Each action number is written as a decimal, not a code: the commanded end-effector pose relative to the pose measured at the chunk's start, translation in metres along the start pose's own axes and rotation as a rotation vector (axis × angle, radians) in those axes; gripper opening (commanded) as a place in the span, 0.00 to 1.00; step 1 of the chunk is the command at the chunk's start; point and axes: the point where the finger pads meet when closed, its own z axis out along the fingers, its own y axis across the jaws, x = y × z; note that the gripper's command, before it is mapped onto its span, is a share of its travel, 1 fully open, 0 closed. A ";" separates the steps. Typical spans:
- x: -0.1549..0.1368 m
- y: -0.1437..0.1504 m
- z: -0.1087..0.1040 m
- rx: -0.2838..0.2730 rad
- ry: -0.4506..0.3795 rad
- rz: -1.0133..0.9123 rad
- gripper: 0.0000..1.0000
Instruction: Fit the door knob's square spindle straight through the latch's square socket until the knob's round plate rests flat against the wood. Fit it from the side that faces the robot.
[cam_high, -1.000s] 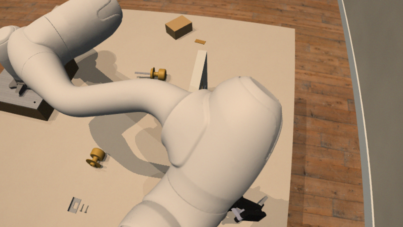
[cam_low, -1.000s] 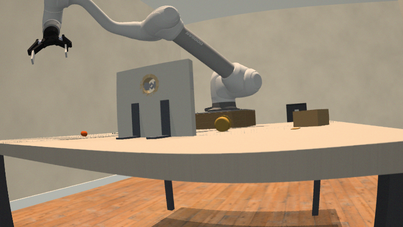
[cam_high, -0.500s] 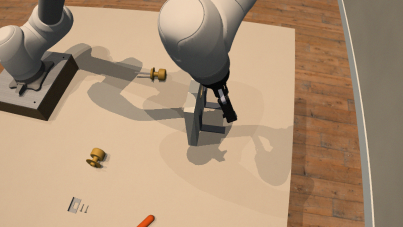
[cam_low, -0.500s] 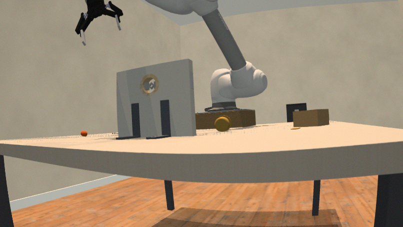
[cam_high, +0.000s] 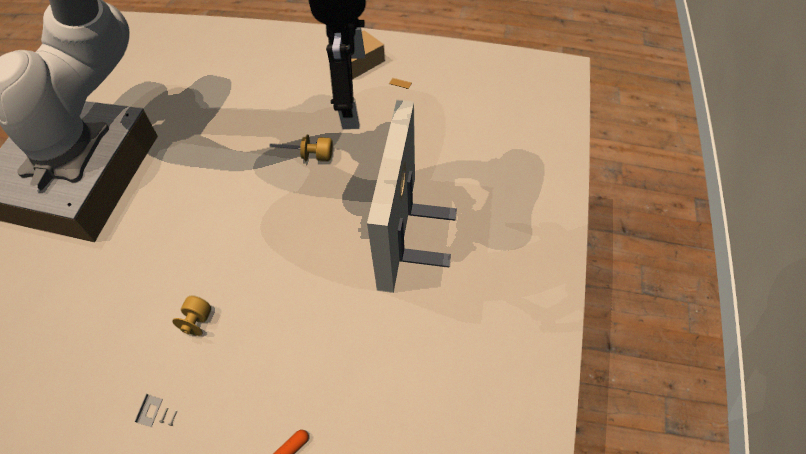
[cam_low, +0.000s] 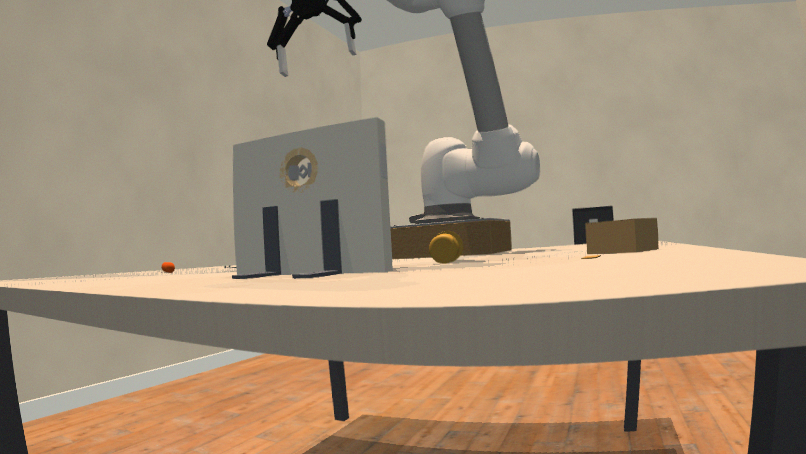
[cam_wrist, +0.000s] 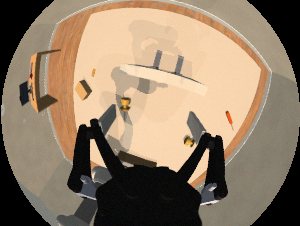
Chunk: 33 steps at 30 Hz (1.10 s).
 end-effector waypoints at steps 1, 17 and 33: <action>-0.042 -0.032 0.000 -0.079 -0.019 0.071 1.00; -0.127 -0.162 0.224 -0.136 -0.006 0.187 1.00; -0.134 -0.174 0.254 -0.139 0.010 0.286 0.57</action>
